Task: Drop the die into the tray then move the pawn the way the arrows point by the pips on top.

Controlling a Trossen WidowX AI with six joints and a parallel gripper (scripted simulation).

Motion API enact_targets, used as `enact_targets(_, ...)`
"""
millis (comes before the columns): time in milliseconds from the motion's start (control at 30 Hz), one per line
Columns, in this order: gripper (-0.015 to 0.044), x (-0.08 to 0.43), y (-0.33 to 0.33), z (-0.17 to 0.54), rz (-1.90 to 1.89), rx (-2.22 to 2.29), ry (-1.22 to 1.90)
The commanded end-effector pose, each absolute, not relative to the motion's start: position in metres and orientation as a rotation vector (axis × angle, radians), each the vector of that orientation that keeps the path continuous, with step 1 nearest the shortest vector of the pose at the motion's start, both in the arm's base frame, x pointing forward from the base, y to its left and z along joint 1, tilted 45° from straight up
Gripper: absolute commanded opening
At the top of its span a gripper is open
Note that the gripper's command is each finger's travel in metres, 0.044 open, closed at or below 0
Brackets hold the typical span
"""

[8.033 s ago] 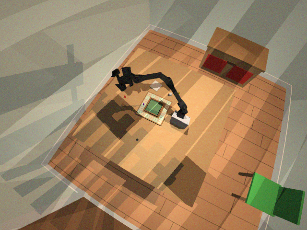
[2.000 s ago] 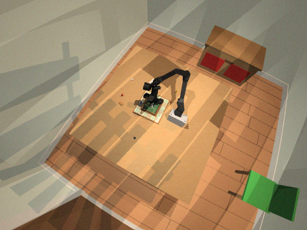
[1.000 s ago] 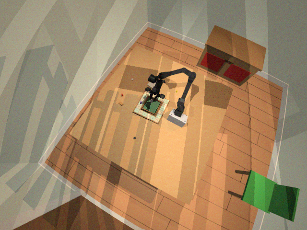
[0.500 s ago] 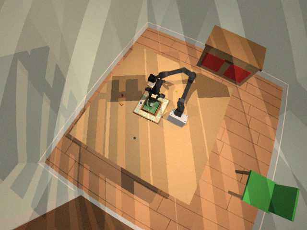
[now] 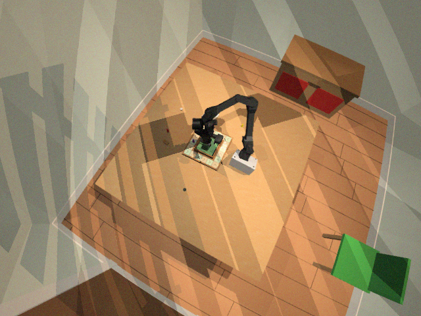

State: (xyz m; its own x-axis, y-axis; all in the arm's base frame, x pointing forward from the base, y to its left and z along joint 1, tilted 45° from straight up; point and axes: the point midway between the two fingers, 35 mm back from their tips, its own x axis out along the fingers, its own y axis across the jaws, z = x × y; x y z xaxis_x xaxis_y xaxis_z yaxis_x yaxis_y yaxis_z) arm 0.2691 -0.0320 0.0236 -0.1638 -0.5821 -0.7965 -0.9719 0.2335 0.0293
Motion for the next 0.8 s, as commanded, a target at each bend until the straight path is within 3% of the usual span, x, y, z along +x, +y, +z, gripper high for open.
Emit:
enact_targets(0,0.044,0.272,-0.035,0.022,0.637,-1.542,1.895)
enact_targets(67,0.044,0.269,-0.031,0.021,0.721,-1.47,1.861)
enact_targets(367,0.0204,0.337,-0.045,0.005,-0.072,-1.002,1.821)
enact_targets(533,0.02,0.376,-0.058,-0.012,-0.526,-0.676,1.672)
enact_targets(767,0.02,0.38,-0.06,-0.013,-0.583,-0.632,1.646)
